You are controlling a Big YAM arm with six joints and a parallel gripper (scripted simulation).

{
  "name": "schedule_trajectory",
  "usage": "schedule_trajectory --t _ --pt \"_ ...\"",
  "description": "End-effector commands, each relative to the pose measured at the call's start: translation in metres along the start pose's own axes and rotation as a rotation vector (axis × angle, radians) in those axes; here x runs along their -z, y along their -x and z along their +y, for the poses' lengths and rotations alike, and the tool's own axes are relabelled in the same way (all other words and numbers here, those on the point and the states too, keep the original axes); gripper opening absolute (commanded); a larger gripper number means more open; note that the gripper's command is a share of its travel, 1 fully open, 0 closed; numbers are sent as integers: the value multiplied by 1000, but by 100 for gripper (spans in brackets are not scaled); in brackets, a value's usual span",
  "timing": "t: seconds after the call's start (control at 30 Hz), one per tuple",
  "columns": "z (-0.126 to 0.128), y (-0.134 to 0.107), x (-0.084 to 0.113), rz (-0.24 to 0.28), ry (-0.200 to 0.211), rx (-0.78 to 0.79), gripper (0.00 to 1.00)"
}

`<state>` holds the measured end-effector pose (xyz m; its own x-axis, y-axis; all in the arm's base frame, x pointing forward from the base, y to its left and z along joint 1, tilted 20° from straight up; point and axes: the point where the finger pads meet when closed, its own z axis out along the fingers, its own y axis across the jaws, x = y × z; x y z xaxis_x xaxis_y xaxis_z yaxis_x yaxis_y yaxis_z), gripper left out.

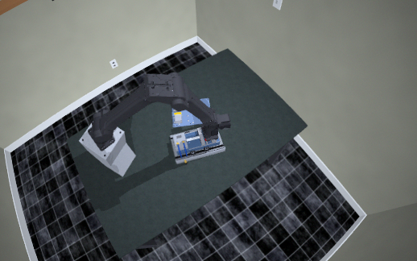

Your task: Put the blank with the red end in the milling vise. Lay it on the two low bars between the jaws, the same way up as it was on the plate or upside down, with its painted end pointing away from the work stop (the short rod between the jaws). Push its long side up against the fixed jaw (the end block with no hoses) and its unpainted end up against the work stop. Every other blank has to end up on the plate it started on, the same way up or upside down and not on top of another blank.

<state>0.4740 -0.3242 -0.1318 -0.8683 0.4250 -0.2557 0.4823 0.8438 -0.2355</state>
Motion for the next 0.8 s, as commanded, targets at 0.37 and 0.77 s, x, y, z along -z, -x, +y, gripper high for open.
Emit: schedule_trajectory --t 0.37,0.77 --pt "-3 3 1 -14 1 0 0" --pt "-3 3 1 -14 1 0 0"
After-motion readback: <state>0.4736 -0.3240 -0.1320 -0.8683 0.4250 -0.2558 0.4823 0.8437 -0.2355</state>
